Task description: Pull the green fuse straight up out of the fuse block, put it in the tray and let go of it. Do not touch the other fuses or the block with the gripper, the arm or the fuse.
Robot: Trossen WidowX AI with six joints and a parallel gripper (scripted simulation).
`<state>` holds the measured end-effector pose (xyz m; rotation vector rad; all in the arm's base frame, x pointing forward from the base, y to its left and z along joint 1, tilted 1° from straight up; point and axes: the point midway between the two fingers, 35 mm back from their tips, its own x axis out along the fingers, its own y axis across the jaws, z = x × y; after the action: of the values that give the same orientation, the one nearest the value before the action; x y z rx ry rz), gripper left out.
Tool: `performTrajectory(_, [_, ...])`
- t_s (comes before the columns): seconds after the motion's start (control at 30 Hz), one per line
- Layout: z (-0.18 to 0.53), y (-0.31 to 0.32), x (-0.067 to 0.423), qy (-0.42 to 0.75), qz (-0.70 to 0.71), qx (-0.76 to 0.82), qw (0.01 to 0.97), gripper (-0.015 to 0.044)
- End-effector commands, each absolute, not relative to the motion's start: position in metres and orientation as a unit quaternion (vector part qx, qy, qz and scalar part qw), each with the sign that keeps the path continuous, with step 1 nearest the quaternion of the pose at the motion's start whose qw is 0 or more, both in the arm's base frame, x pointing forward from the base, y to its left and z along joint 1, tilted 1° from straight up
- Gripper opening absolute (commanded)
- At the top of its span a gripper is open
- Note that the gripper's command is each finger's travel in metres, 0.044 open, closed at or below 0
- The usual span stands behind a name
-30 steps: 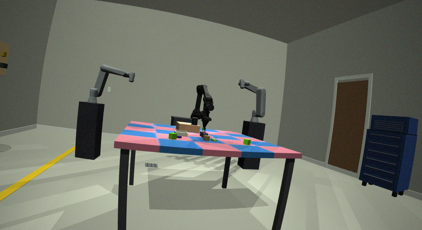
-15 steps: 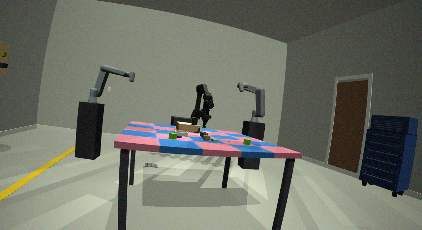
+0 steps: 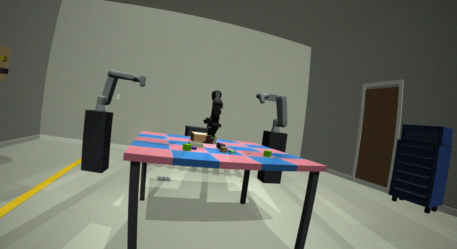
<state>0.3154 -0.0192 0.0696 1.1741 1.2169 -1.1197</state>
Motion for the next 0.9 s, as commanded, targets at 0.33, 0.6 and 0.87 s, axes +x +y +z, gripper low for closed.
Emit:
performTrajectory(0.33, [0.069, -0.102, 0.328, 0.510, -0.469, 0.489, 0.530, 0.0000])
performTrajectory(0.6, [0.068, -0.148, 0.325, 0.510, -0.470, 0.488, 0.530, 0.0000])
performTrajectory(0.87, [0.062, -0.149, 0.325, 0.510, -0.470, 0.488, 0.530, 0.0000])
